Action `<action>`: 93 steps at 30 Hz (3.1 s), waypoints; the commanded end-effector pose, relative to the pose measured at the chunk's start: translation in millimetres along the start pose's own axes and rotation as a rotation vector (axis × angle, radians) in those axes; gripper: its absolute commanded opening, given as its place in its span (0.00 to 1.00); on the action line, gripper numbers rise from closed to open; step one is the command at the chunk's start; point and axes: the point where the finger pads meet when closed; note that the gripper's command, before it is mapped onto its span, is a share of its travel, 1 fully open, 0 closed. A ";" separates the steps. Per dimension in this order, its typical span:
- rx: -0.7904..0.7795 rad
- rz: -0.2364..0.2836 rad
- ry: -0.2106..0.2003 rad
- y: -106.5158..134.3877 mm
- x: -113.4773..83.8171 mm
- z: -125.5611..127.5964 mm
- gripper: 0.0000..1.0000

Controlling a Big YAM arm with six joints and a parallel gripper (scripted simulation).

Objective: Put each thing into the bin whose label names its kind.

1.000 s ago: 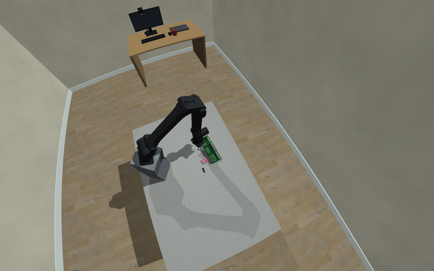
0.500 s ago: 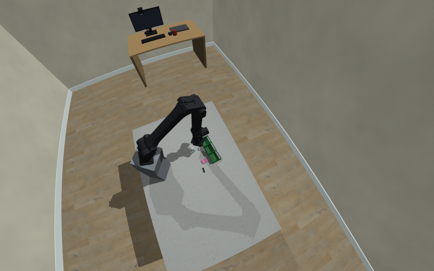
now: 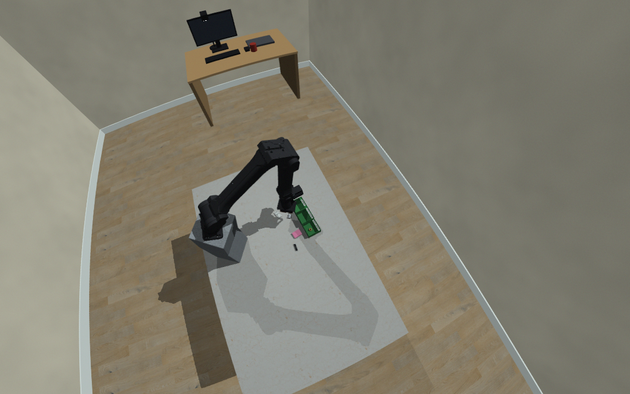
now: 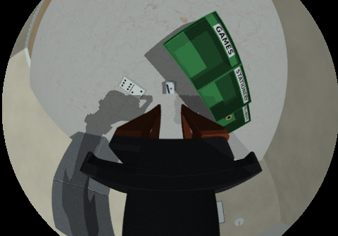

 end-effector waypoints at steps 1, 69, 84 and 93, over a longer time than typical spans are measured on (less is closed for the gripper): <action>-0.004 -0.019 0.026 -2.9 -8.0 -11.6 0.29; -0.004 -0.009 0.009 -1.2 67.5 -2.3 0.09; -0.001 -0.010 0.014 2.7 66.1 -8.2 0.09; 0.000 -0.012 0.017 2.3 64.2 -9.9 0.09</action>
Point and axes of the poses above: the point where the finger pads meet when closed, its own x axis out along the fingers, its own z axis across the jaws, y = z × x, and after that the axes turned 10 degrees about -x, right-handed
